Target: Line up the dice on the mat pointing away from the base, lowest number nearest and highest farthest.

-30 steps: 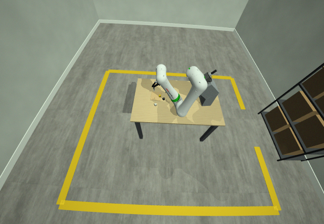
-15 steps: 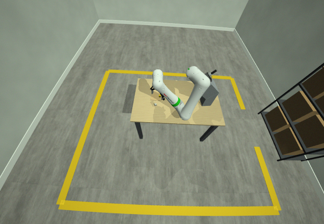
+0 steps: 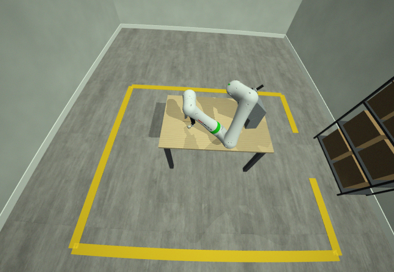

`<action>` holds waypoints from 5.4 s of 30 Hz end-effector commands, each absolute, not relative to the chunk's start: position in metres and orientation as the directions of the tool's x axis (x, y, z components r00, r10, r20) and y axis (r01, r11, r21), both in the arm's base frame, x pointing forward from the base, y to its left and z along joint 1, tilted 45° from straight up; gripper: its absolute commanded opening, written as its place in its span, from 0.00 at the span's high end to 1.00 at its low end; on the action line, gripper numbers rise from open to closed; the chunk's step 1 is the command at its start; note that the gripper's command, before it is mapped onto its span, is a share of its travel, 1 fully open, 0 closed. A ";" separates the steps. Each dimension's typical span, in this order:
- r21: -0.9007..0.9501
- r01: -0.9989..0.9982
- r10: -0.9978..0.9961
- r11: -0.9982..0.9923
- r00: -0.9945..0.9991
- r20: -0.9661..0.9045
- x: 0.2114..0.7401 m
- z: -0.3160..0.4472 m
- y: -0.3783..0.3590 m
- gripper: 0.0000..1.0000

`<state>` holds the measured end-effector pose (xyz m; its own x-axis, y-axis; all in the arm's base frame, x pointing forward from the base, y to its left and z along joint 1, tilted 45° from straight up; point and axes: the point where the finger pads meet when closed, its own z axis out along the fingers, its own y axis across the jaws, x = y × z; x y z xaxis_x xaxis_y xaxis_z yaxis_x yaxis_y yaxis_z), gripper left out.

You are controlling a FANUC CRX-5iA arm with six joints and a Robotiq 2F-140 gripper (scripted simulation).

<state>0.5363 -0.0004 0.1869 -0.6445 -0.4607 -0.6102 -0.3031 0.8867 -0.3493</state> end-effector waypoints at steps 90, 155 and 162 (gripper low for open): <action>-0.349 -0.302 -0.460 0.887 -0.645 -0.611 0.573 0.150 -0.002 0.75; -0.349 -0.302 -0.460 0.887 -0.645 -0.611 0.592 0.131 -0.003 0.75; -0.349 -0.302 -0.460 0.887 -0.645 -0.611 0.595 0.128 -0.003 0.75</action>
